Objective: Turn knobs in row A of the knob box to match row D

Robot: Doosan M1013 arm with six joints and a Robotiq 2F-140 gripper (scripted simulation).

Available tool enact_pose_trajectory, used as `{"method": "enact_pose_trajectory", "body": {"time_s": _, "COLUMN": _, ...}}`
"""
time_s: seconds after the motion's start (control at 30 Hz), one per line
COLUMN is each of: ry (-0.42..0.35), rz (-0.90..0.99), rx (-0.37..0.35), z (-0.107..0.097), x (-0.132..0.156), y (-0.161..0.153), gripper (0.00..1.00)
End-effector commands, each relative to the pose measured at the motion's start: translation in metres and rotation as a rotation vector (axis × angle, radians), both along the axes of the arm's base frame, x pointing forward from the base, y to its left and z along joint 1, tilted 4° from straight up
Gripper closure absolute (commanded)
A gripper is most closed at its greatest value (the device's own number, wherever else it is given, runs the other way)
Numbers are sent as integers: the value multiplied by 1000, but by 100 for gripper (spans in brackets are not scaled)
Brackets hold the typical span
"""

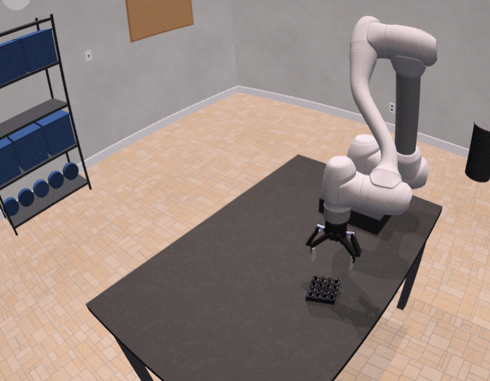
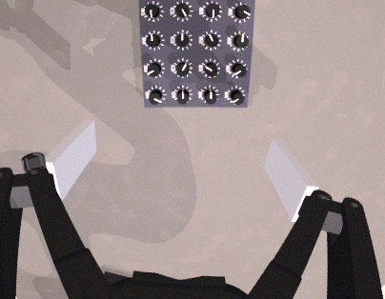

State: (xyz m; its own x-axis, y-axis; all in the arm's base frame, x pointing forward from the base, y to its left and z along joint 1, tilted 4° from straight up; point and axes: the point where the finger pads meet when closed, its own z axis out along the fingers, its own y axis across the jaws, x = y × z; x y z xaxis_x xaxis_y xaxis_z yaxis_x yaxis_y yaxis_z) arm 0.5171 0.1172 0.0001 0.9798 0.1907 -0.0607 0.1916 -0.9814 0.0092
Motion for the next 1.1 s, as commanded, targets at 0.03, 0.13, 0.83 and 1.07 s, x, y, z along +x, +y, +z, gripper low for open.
{"method": "enact_pose_trajectory", "body": {"time_s": 0.03, "ry": 0, "rz": 0, "rx": 0, "z": 0, "x": -4, "y": -1, "gripper": 0}}
{"method": "enact_pose_trajectory", "body": {"time_s": 0.13, "ry": 0, "rz": 0, "rx": 0, "z": 0, "x": -6, "y": -2, "gripper": 0}}
{"method": "enact_pose_trajectory", "body": {"time_s": 0.83, "ry": 0, "rz": 0, "rx": 0, "z": 1, "x": -7, "y": -2, "gripper": 0}}
{"method": "enact_pose_trajectory", "body": {"time_s": 1.07, "ry": 0, "rz": 0, "rx": 0, "z": 1, "x": -7, "y": -2, "gripper": 0}}
